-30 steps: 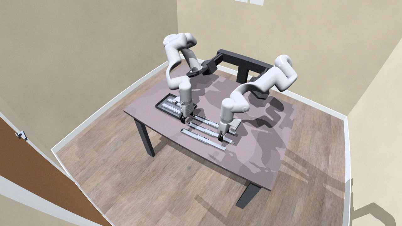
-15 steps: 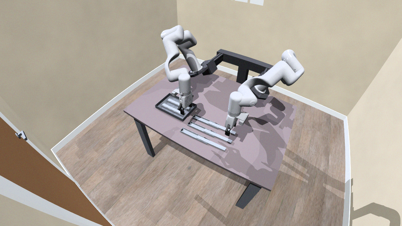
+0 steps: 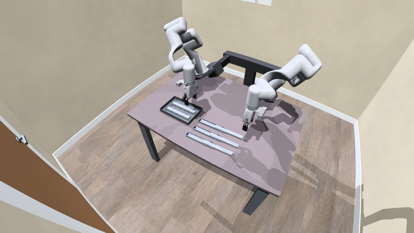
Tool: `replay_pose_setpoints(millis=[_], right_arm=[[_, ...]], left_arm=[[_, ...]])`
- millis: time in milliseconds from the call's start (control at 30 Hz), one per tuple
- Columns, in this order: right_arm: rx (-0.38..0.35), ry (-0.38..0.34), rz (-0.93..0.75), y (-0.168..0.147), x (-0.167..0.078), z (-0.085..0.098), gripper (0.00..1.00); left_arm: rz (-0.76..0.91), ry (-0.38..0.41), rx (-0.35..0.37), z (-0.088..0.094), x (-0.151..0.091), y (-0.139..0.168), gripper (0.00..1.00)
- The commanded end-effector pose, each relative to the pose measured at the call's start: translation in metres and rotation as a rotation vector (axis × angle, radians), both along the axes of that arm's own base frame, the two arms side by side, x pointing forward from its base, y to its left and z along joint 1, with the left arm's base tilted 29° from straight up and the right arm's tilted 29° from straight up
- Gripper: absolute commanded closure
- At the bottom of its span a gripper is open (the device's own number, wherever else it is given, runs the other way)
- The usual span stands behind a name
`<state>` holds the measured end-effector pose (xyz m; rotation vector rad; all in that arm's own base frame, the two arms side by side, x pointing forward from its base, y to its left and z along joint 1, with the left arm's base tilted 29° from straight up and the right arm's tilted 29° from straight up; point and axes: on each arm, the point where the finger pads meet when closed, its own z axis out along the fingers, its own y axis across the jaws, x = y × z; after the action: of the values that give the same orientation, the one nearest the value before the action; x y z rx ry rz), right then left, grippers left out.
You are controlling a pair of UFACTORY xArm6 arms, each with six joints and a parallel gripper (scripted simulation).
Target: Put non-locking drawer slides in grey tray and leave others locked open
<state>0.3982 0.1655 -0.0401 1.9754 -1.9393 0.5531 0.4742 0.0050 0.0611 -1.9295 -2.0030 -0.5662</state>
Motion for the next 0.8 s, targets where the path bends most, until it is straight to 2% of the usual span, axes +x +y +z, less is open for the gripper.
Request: replay_pose_setpoints(millis=[0,233,767], right_arm=[[0.008,-0.008,0.004,-0.009,-0.022,0.023,0.0],[0.008,-0.008,0.004,-0.018,-0.041,0.039,0.0],[0.008,-0.008,0.004,-0.021,-0.046,0.043,0.0]], left_arm=[[-0.003,-0.007,-0.003,0.019,-0.022,0.002,0.0],[-0.003,-0.007,-0.003,0.032,-0.042,0.005,0.0],[-0.003,-0.007,-0.003,0.035,-0.047,0.006,0.0]])
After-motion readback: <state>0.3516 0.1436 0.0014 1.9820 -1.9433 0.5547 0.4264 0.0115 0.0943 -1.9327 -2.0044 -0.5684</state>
